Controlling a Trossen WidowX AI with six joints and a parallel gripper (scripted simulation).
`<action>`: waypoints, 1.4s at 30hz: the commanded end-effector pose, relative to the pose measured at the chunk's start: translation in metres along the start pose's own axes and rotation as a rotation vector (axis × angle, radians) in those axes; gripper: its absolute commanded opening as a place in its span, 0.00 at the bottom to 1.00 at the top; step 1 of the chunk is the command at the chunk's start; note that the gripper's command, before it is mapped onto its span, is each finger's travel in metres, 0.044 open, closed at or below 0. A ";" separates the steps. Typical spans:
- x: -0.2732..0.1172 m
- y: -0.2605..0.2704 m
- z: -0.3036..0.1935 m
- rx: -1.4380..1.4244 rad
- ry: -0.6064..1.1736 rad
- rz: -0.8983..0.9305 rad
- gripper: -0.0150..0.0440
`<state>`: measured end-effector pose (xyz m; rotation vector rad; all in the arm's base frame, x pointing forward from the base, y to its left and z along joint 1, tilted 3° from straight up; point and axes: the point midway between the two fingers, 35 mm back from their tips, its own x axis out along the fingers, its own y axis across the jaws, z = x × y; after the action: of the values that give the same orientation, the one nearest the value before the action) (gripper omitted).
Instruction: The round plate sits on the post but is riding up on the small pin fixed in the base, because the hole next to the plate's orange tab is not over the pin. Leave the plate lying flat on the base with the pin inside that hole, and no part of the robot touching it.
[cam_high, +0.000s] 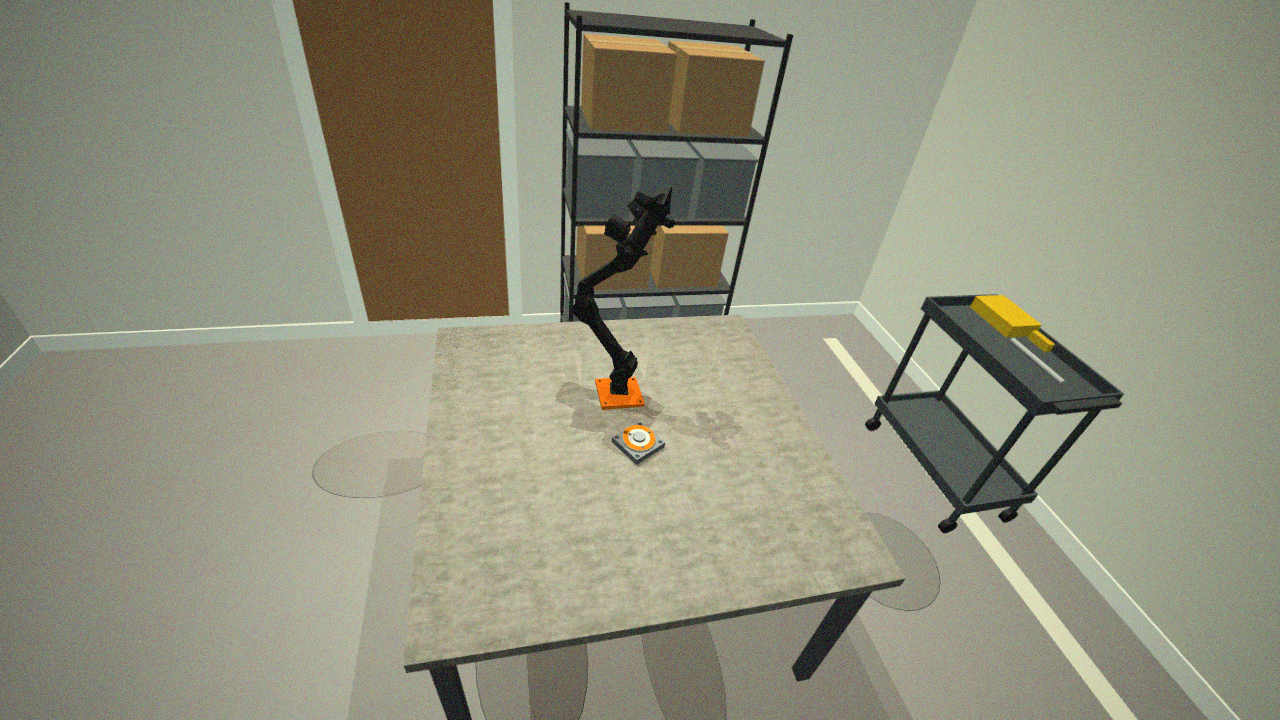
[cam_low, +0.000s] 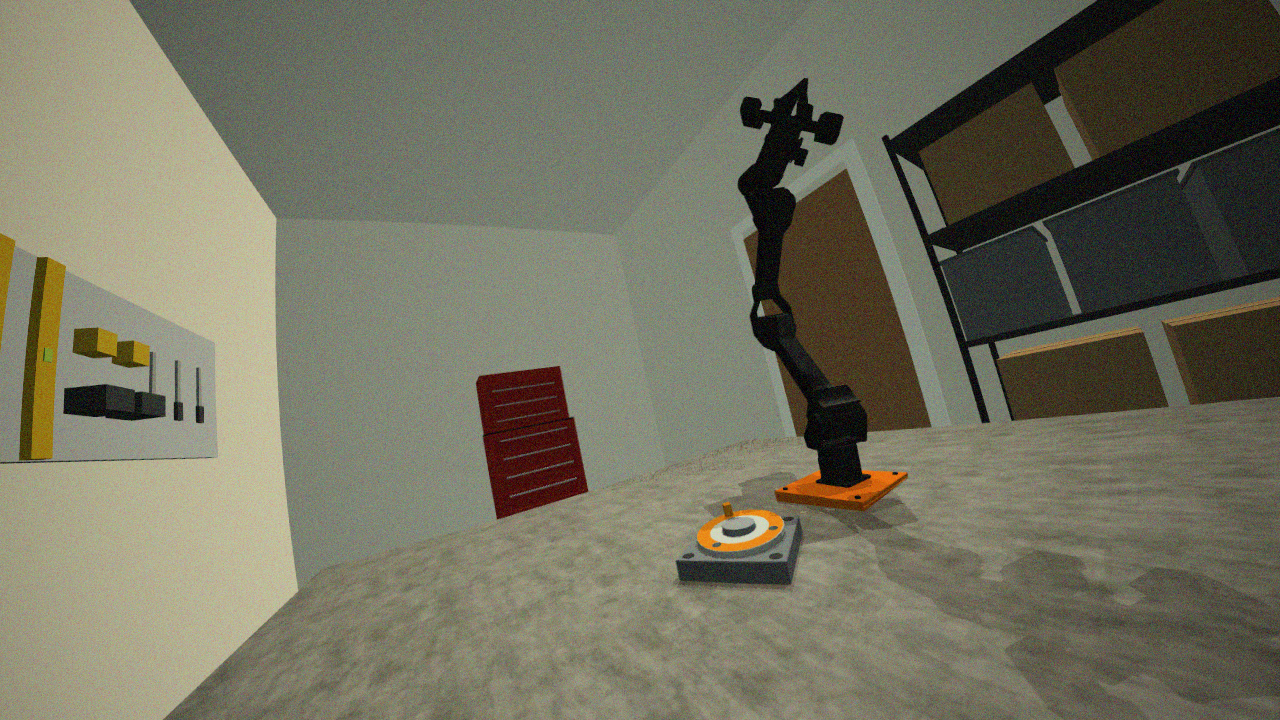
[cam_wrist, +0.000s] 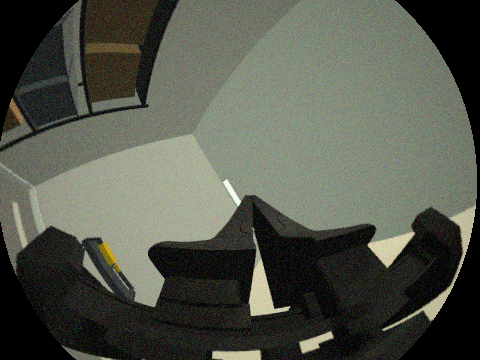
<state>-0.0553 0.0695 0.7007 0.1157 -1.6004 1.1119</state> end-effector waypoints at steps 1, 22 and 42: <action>-0.002 0.017 -0.076 0.054 0.228 0.016 0.25; -0.243 0.044 -0.366 0.330 1.479 -0.169 0.25; -0.589 0.081 -0.286 0.812 2.681 -0.820 0.25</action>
<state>0.3374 0.0792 0.1956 -0.2269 1.0226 0.3897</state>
